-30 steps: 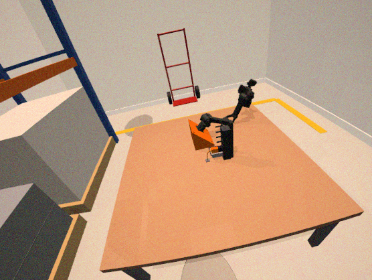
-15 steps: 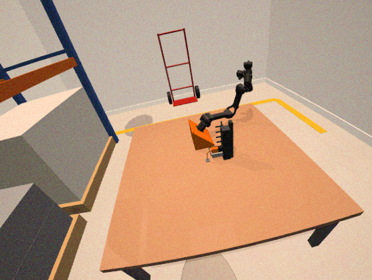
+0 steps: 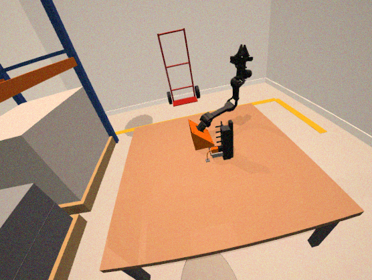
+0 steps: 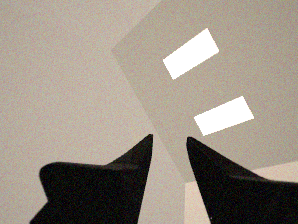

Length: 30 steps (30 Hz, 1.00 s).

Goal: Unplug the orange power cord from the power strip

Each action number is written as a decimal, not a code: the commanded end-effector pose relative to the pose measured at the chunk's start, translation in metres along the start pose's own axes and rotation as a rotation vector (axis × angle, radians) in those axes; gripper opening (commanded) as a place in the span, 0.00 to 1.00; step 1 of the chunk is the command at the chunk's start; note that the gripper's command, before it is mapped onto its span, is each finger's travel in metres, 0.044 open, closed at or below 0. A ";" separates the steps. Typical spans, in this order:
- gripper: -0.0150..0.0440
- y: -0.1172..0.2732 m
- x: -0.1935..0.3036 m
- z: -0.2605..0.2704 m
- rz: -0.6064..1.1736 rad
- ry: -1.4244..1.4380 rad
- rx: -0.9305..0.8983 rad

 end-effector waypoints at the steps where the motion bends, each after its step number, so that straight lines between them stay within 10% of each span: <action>1: 0.53 -0.004 0.008 -0.055 0.089 0.107 0.198; 15: 0.53 0.039 0.030 -0.220 0.448 0.333 0.862; 30: 0.53 0.169 0.034 -0.342 0.920 0.398 1.621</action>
Point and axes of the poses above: the point midway between the two fingers, 35 mm back from their tips, its own y axis back along the fingers, its own z axis across the jaws, x = y × z, the point moved 9 cm from there along y, back along the fingers, and after that the axes turned 4 degrees about -y, right-handed, at the moved point
